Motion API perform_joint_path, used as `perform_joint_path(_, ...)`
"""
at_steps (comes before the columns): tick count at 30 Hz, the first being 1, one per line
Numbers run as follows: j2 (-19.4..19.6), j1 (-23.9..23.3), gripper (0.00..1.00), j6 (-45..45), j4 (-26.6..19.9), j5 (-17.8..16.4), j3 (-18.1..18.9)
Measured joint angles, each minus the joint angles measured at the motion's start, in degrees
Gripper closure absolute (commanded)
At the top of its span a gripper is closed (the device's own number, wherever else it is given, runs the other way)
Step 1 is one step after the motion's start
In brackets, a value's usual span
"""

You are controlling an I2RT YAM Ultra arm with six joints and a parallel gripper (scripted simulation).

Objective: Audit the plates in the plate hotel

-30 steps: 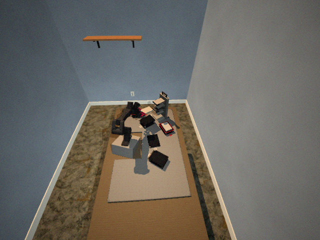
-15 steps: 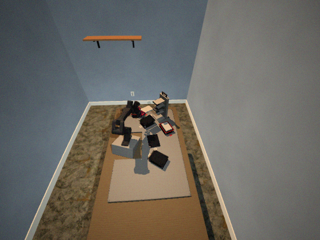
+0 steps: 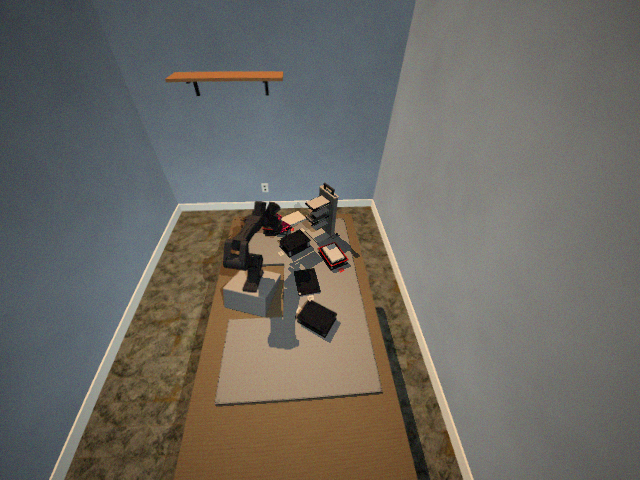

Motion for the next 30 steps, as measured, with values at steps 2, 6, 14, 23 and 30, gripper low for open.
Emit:
perform_joint_path(2, 0.00, 0.00, 0.14, 0.00, 0.00, 0.00, 0.00)
perform_joint_path(6, 0.00, 0.00, 0.14, 0.00, 0.00, 0.00, 0.00)
perform_joint_path(14, 0.00, 0.00, 0.14, 0.00, 0.00, 0.00, 0.00)
perform_joint_path(23, 1.01, -1.29, 0.14, -0.33, 0.11, -0.83, 0.37)
perform_joint_path(30, 2.32, -4.20, 0.14, -1.25, 1.22, -3.08, 0.83)
